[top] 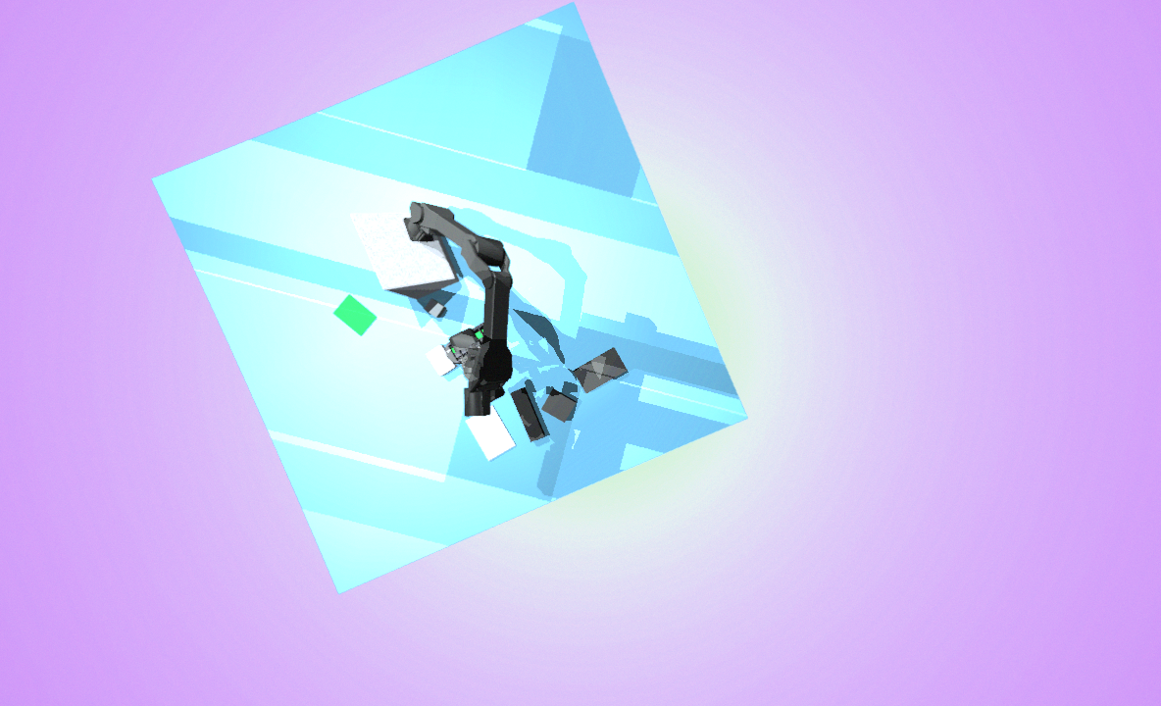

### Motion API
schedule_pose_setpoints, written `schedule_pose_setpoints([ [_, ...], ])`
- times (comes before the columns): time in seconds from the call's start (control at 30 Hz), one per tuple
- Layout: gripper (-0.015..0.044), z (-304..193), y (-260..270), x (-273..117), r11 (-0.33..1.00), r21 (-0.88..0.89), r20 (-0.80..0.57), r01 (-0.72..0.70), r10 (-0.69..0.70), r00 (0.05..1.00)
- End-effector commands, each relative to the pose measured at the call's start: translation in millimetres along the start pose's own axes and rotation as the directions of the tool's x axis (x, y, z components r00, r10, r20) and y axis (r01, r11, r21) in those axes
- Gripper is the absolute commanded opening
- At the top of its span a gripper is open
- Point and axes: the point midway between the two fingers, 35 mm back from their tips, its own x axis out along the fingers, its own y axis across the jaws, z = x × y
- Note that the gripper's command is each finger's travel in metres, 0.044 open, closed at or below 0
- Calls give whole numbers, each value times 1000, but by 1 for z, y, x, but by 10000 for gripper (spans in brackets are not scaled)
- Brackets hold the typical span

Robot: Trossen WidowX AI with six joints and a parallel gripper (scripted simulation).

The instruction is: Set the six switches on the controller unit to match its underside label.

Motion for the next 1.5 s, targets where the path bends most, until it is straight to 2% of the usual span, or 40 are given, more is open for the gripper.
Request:
schedule_pose_setpoints([
  [0.0, 0, 44, 10, 34, 987, 30, 125, -157, 152, 980],
  [0.67, 0, 46, 12, 38, 986, 30, 140, -165, 159, 977],
  [1.07, 0, -16, 47, 50, 996, 24, 197, 83, -86, 977],
  [1.47, 0, -52, 105, 68, 942, 13, 207, 336, -331, 921],
])
